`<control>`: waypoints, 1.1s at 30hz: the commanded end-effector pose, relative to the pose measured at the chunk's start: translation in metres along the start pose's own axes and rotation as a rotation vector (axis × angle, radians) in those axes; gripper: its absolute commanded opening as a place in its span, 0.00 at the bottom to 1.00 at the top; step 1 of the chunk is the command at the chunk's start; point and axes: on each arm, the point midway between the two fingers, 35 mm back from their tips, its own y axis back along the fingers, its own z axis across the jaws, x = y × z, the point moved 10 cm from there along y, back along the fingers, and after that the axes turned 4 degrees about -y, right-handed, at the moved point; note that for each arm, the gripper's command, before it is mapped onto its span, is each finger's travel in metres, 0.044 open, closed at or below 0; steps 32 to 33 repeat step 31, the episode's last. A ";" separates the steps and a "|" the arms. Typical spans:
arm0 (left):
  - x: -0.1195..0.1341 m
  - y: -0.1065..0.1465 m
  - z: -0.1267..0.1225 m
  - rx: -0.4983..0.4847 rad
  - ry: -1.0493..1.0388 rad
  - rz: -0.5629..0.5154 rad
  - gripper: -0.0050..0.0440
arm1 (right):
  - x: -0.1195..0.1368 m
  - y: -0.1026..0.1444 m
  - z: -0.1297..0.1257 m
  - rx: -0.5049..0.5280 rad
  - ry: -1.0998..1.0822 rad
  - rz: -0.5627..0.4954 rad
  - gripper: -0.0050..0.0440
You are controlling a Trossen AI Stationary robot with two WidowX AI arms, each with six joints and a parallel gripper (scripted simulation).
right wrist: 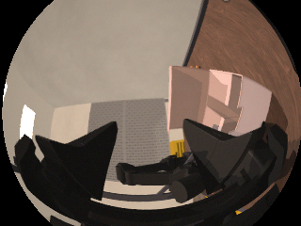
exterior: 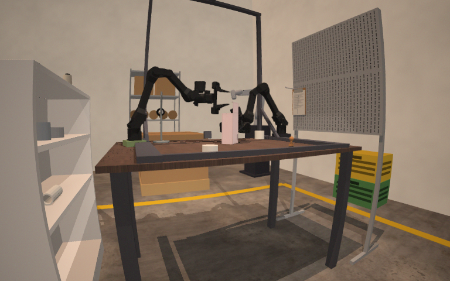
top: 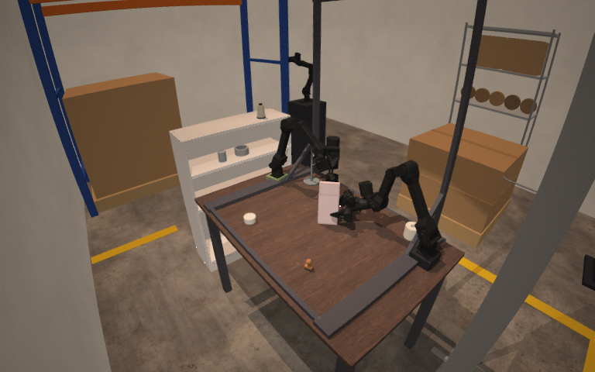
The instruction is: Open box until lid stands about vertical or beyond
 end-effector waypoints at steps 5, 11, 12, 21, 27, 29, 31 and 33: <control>0.007 0.056 -0.001 0.003 0.022 -0.014 1.00 | -0.001 0.002 0.012 -0.017 -0.028 -0.001 1.00; 0.011 0.067 0.000 0.003 0.021 -0.015 1.00 | -0.001 0.002 0.012 -0.017 -0.028 -0.001 1.00; 0.011 0.067 0.000 0.003 0.021 -0.015 1.00 | -0.001 0.002 0.012 -0.017 -0.028 -0.001 1.00; -0.022 0.072 0.001 0.007 0.009 -0.007 1.00 | -0.001 0.002 0.012 -0.017 -0.028 -0.001 1.00; -0.026 0.072 0.001 0.008 0.007 -0.006 1.00 | -0.001 0.002 0.012 -0.017 -0.028 -0.001 1.00; -0.026 0.072 0.001 0.008 0.007 -0.006 1.00 | -0.001 0.002 0.012 -0.017 -0.028 -0.001 1.00; -0.026 0.072 0.001 0.008 0.007 -0.006 1.00 | -0.001 0.002 0.012 -0.017 -0.028 -0.001 1.00; -0.026 0.072 0.001 0.008 0.007 -0.006 1.00 | -0.001 0.002 0.012 -0.017 -0.028 -0.001 1.00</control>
